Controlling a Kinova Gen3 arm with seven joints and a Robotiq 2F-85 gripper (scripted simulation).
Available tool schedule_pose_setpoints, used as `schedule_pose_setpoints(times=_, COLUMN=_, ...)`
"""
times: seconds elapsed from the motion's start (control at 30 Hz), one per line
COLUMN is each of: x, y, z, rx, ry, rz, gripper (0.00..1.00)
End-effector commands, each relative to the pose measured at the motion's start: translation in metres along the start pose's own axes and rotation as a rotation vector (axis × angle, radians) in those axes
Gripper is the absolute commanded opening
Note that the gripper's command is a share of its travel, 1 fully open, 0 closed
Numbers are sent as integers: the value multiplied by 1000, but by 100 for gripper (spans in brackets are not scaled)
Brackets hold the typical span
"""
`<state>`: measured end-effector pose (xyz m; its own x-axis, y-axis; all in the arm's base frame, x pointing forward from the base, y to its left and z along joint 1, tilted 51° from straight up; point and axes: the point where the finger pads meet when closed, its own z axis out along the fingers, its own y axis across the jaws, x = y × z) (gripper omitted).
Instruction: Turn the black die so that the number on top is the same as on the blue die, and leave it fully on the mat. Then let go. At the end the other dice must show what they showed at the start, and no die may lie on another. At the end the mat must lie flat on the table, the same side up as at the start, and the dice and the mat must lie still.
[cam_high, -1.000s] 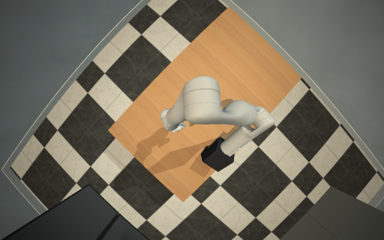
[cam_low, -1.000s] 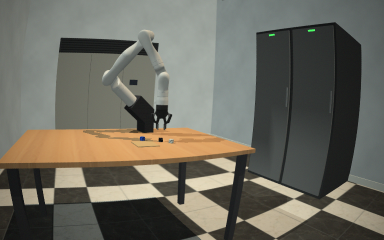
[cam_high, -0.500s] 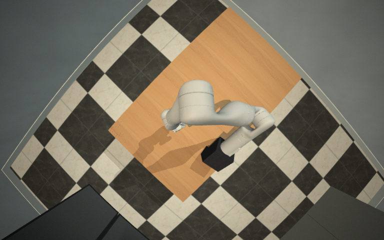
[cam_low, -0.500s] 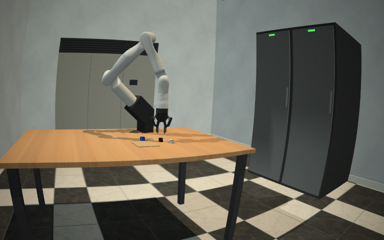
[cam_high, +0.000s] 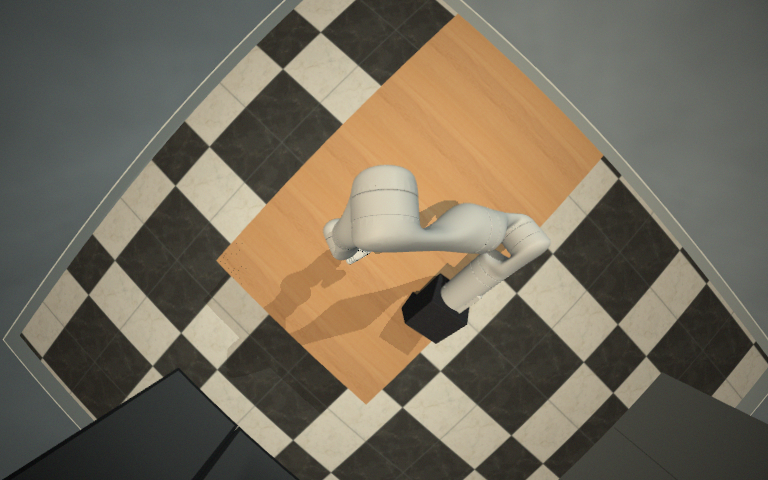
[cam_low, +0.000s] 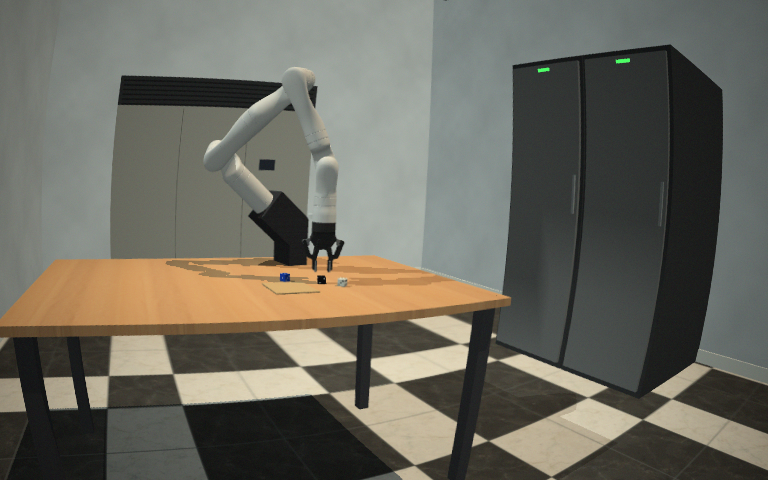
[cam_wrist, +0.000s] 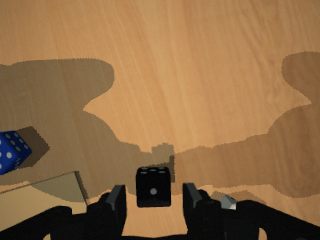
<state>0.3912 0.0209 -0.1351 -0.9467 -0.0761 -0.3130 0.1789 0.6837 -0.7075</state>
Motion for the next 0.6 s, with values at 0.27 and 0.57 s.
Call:
schedule_pose_setpoints(times=0.27, x=0, y=-1, z=4, rx=3, ry=1, rz=-1, gripper=41)
schedule_pose_setpoints(times=0.57, x=0, y=-1, z=4, rx=3, ry=1, rz=-1, gripper=41)
